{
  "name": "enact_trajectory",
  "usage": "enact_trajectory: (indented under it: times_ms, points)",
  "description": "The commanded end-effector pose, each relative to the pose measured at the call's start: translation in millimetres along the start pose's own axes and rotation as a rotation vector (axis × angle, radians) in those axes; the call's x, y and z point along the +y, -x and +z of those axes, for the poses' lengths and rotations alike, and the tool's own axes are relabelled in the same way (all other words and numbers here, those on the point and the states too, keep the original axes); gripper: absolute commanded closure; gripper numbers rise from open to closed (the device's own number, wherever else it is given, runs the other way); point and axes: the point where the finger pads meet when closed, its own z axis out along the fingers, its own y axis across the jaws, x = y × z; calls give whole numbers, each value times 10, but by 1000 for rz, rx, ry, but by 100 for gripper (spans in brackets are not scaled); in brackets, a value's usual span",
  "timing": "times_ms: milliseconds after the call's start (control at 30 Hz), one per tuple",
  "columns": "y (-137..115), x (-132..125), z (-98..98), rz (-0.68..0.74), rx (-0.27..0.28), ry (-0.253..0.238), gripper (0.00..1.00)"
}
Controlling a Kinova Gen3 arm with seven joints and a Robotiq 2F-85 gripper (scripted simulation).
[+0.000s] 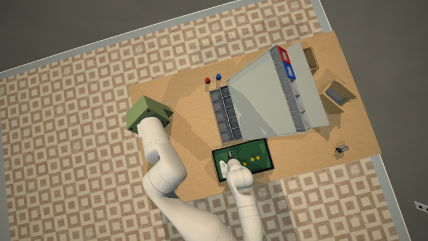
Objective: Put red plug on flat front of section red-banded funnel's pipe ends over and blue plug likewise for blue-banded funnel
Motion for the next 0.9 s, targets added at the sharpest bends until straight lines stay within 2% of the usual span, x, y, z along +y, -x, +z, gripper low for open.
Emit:
enact_trajectory:
  times_ms: [0,400,433,867]
  points:
    - [10,-7,3,-1,-2,-2,50]
    - [10,-7,3,-1,-2,-2,50]
    - [10,-8,3,-1,-2,-2,100]
    - [10,-8,3,-1,-2,-2,100]
